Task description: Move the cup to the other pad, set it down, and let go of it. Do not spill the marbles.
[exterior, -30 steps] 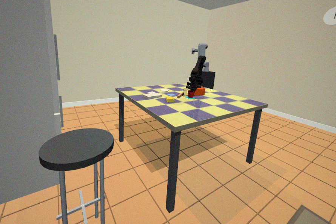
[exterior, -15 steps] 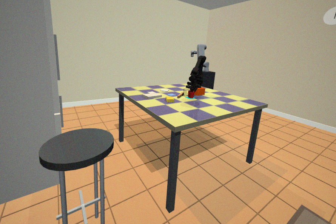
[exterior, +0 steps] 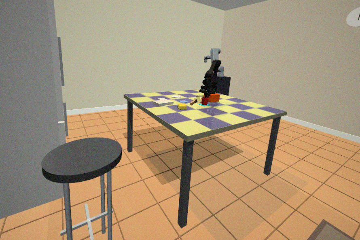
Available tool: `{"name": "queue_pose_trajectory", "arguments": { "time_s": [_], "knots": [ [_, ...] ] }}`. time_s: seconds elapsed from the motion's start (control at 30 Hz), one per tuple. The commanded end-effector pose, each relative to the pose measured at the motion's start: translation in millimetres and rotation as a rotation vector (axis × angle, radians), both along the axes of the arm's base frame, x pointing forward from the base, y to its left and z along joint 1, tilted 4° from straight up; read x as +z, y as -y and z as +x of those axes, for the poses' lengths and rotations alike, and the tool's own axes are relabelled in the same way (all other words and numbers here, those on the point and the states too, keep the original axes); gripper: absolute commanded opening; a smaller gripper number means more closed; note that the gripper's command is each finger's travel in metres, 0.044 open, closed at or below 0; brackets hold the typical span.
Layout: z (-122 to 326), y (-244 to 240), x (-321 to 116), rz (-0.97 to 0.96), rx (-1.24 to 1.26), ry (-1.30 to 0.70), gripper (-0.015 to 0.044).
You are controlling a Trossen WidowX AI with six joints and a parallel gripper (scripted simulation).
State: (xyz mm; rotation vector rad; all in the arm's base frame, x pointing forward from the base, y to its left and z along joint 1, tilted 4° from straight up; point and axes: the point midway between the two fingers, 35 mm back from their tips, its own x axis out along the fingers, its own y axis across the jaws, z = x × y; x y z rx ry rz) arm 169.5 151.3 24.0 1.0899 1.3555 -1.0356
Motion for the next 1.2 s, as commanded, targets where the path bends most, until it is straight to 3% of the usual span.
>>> {"name": "queue_pose_trajectory", "arguments": {
  "time_s": [0.0,0.47,0.87,1.17],
  "knots": [
    [1.4,-0.4,9.0,0.008,0.003,0.007,0.0128],
    [-0.8,3.3,25.9,0.008,0.002,0.006,0.0128],
    [-0.3,3.0,27.7,0.001,-0.001,0.001,0.0440],
    [0.9,4.9,62.7,0.005,0.001,0.004,0.0440]
  ]
}}
